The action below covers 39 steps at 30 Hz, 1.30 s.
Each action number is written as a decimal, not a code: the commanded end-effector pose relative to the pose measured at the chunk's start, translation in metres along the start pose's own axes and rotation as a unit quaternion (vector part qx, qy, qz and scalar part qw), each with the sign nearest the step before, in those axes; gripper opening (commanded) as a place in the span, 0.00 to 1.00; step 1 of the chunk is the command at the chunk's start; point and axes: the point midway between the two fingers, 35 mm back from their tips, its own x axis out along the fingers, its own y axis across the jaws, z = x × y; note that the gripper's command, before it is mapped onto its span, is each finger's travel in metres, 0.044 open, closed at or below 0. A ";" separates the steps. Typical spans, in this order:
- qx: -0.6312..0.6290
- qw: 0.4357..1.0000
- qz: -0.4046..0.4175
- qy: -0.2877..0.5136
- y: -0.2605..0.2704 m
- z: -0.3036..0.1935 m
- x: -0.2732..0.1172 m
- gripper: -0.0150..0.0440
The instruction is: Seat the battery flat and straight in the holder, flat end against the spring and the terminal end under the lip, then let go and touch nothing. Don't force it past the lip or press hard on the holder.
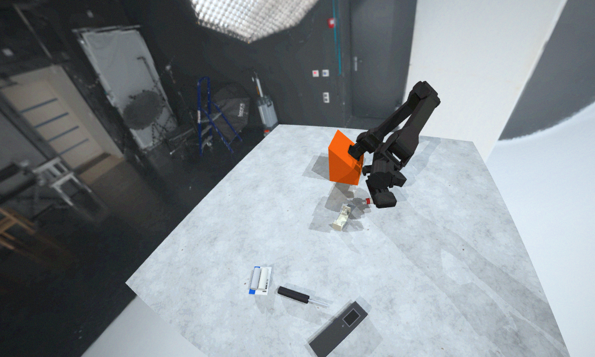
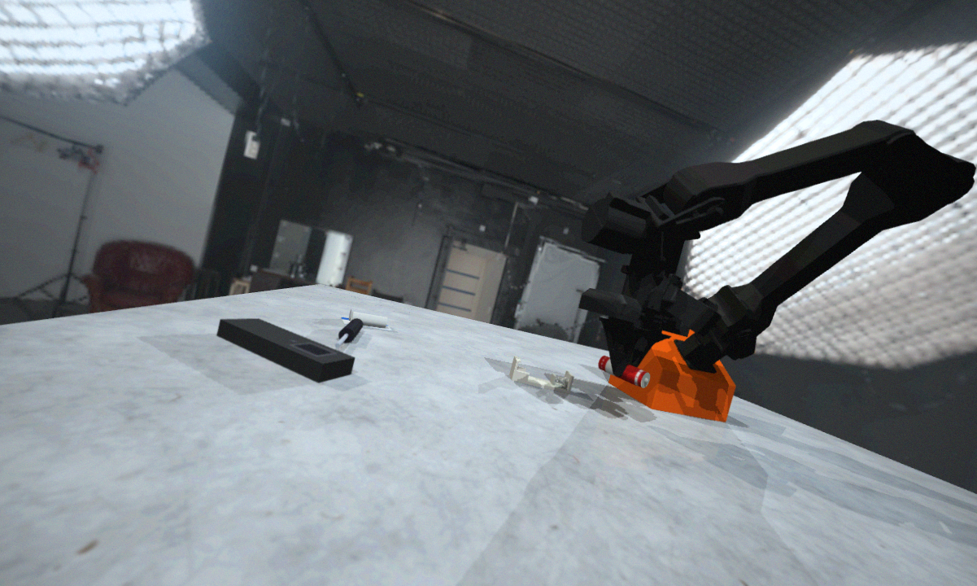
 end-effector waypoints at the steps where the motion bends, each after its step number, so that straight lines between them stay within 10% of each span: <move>1: 0.119 0.993 0.003 0.004 -0.004 -0.013 -0.002 0.37; 16: 0.532 0.846 -0.001 0.008 -0.018 -0.064 -0.010 0.37; 33: 0.870 0.494 -0.004 0.007 -0.022 -0.121 -0.017 0.37; 39: 0.878 0.478 -0.003 0.004 -0.023 -0.123 -0.018 0.37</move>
